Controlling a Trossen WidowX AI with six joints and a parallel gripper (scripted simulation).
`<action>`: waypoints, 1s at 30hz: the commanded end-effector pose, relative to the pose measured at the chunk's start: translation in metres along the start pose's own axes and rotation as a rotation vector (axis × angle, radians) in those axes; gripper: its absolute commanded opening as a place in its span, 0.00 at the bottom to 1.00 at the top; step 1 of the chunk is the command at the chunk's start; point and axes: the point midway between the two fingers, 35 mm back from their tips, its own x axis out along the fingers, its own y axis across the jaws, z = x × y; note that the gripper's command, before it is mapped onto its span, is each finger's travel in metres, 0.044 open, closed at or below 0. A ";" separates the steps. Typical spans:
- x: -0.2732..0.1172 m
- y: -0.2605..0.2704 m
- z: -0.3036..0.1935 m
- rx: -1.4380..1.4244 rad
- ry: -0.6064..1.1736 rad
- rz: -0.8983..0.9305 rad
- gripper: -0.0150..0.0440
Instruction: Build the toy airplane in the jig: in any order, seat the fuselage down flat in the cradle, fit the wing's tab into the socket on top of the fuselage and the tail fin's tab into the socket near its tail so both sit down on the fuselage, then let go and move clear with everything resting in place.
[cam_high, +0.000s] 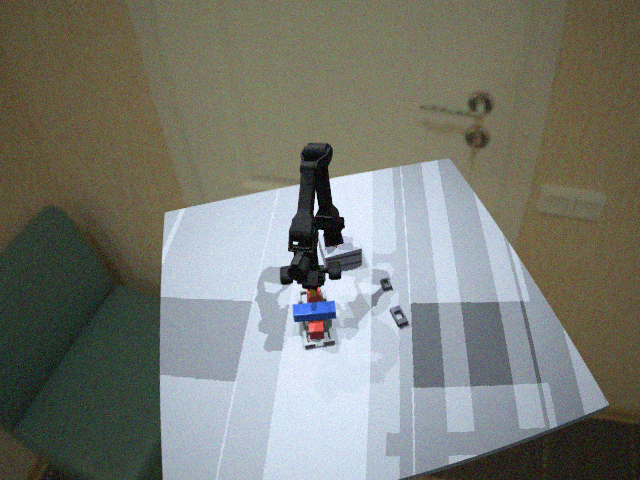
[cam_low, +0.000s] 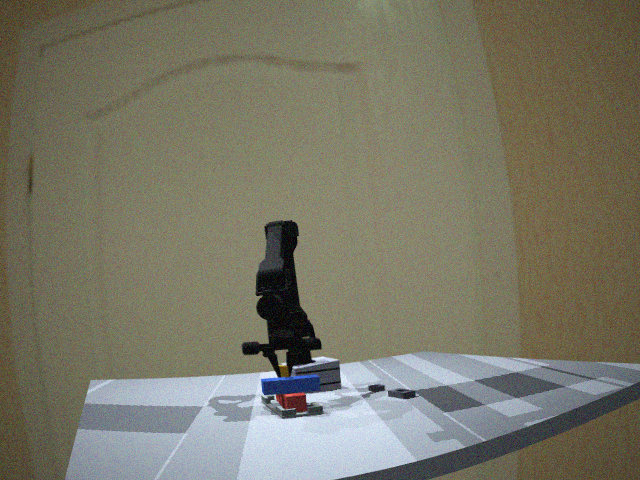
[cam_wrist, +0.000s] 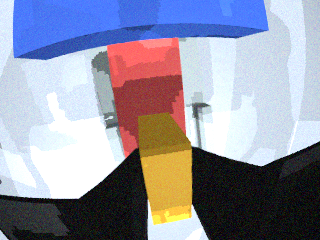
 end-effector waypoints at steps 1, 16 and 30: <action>0.000 0.000 0.000 0.000 0.000 0.000 0.25; 0.000 0.000 0.000 0.000 0.000 0.000 0.69; -0.091 -0.001 0.005 -0.004 0.000 0.000 0.69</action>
